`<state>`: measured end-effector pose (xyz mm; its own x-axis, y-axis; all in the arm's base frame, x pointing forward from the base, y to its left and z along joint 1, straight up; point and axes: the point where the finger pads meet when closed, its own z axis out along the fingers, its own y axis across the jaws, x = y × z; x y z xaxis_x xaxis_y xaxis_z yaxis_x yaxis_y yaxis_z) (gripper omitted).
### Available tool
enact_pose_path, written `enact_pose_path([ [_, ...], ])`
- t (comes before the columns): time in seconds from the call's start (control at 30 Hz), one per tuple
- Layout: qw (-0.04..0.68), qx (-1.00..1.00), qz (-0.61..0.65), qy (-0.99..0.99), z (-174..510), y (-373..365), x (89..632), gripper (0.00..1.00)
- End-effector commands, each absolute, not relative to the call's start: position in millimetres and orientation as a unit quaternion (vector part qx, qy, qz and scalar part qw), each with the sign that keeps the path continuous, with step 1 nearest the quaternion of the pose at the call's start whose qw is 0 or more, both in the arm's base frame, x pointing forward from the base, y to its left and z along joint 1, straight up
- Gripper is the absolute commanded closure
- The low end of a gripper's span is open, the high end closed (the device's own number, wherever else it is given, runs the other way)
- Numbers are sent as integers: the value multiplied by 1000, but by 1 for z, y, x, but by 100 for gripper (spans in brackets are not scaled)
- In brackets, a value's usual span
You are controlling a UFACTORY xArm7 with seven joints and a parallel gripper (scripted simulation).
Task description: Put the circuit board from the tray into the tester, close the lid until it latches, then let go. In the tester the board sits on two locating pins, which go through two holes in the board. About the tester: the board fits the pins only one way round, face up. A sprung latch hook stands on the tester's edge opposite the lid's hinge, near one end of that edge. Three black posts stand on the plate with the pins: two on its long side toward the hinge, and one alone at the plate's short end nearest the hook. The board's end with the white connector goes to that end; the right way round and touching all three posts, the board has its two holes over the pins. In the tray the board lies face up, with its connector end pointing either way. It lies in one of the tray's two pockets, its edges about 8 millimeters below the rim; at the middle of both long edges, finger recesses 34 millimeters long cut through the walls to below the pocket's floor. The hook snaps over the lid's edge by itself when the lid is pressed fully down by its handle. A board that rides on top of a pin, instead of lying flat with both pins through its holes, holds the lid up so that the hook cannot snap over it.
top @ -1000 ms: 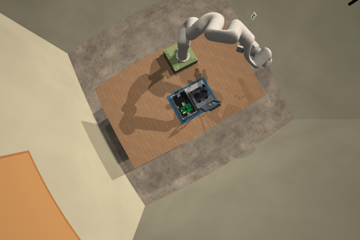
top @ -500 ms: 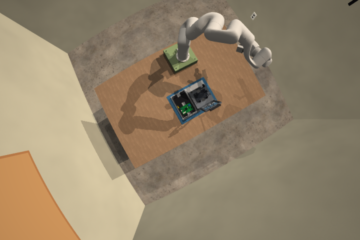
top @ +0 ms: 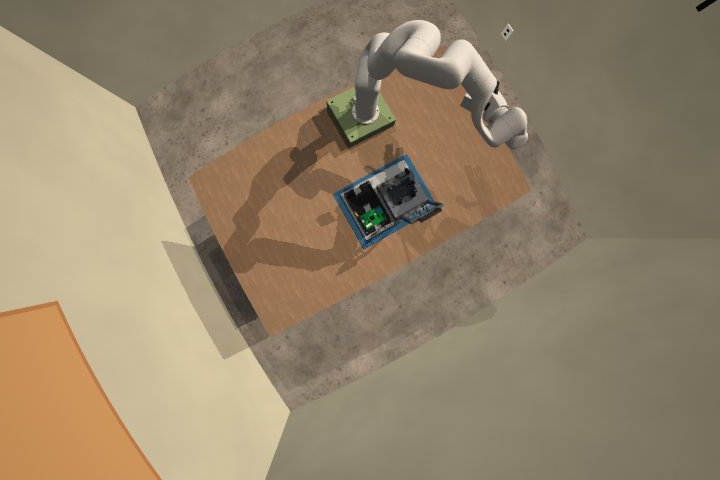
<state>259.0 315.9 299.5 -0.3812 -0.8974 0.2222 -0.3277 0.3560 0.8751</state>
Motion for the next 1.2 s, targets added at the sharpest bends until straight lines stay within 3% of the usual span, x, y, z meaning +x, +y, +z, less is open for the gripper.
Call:
enact_pose_path([
  [0.0, 356, 348, -378, -781, 298, 282, 269, 0],
  [1.17, 282, -39, -300, -911, 283, 108, 321, 0],
])
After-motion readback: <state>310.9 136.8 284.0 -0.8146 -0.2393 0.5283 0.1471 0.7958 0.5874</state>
